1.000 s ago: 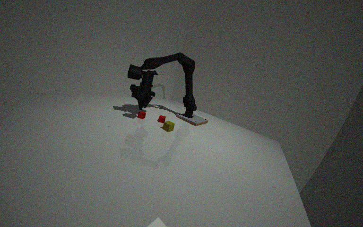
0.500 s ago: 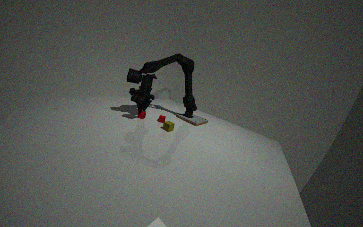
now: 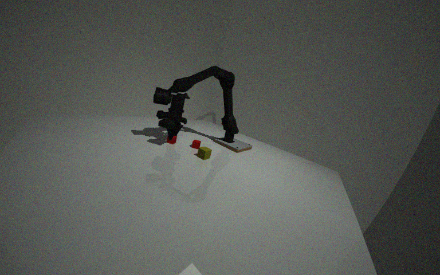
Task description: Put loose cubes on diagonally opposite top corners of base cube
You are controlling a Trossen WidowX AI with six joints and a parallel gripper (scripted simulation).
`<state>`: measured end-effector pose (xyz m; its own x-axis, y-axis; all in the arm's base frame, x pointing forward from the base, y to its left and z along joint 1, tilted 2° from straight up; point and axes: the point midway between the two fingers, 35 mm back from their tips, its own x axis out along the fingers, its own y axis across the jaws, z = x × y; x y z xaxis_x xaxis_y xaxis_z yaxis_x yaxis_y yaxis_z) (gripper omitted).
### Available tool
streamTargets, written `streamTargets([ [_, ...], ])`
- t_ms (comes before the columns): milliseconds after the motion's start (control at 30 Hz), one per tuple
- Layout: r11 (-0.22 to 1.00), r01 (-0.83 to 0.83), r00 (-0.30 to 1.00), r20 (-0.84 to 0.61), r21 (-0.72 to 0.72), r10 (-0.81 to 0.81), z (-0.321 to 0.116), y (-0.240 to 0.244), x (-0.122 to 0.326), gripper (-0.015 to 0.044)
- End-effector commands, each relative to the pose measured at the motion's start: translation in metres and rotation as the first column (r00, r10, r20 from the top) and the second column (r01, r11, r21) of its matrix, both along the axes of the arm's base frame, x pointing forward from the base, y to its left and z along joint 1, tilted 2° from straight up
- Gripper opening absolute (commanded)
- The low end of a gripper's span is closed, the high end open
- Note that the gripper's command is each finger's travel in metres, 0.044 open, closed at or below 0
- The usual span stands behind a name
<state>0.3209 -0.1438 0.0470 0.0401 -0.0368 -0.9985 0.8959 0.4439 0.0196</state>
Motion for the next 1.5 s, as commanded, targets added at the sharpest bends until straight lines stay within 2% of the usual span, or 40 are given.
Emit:
streamTargets([
  [0, 1.000, 0.002, 1.000, -0.001, 0.004, -0.002, -0.002, 0.001, 0.000, 0.0105],
  [1200, 1.000, 0.002, 1.000, -0.001, 0.004, -0.002, 0.106, 0.004, -0.004, 0.0105],
  [1467, 1.000, -0.019, 1.000, -0.001, 0.003, 0.019, 0.105, 0.015, -0.002, 0.0105],
])
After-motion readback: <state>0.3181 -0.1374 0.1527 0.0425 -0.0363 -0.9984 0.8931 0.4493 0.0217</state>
